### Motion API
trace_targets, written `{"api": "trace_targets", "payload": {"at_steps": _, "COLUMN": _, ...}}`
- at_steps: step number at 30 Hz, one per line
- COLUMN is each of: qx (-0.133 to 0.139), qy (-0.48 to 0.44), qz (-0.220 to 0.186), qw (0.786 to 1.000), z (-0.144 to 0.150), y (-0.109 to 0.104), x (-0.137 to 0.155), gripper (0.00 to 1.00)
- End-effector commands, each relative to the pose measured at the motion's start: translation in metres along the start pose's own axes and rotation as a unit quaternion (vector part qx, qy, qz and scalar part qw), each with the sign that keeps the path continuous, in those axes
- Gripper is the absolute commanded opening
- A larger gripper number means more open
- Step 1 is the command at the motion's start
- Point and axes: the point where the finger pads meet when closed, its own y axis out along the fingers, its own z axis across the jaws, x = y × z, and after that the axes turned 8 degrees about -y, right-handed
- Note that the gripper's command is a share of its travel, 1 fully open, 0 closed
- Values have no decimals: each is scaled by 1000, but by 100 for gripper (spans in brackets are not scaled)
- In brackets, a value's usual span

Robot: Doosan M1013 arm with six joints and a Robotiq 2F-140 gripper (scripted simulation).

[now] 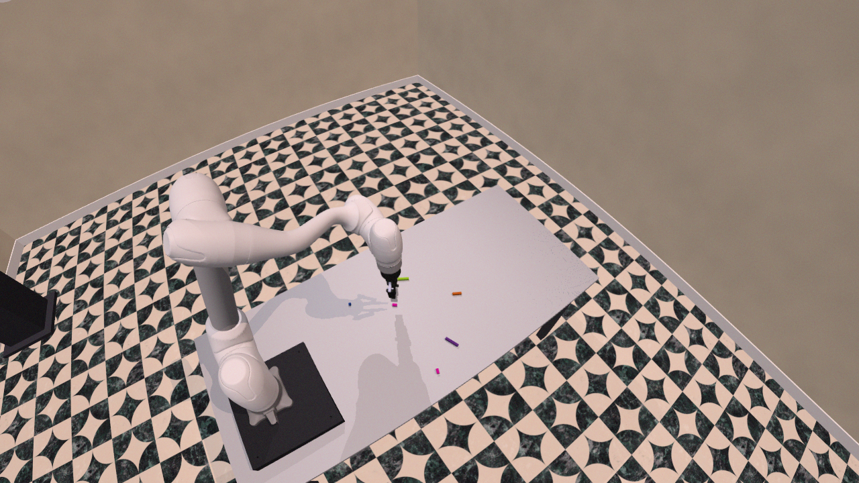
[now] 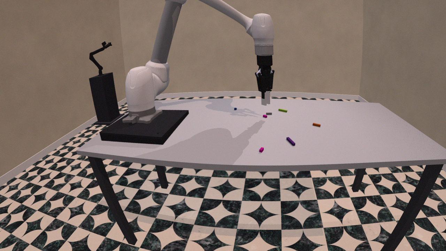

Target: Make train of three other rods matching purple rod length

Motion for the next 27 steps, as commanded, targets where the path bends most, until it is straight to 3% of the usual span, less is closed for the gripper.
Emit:
{"api": "trace_targets", "payload": {"at_steps": 1, "qx": 0, "qy": 0, "qz": 0, "qw": 1000, "z": 0, "y": 0, "x": 0, "gripper": 23}}
{"api": "trace_targets", "payload": {"at_steps": 27, "qx": 0, "qy": 0, "qz": 0, "qw": 1000, "z": 0, "y": 20, "x": 0, "gripper": 23}}
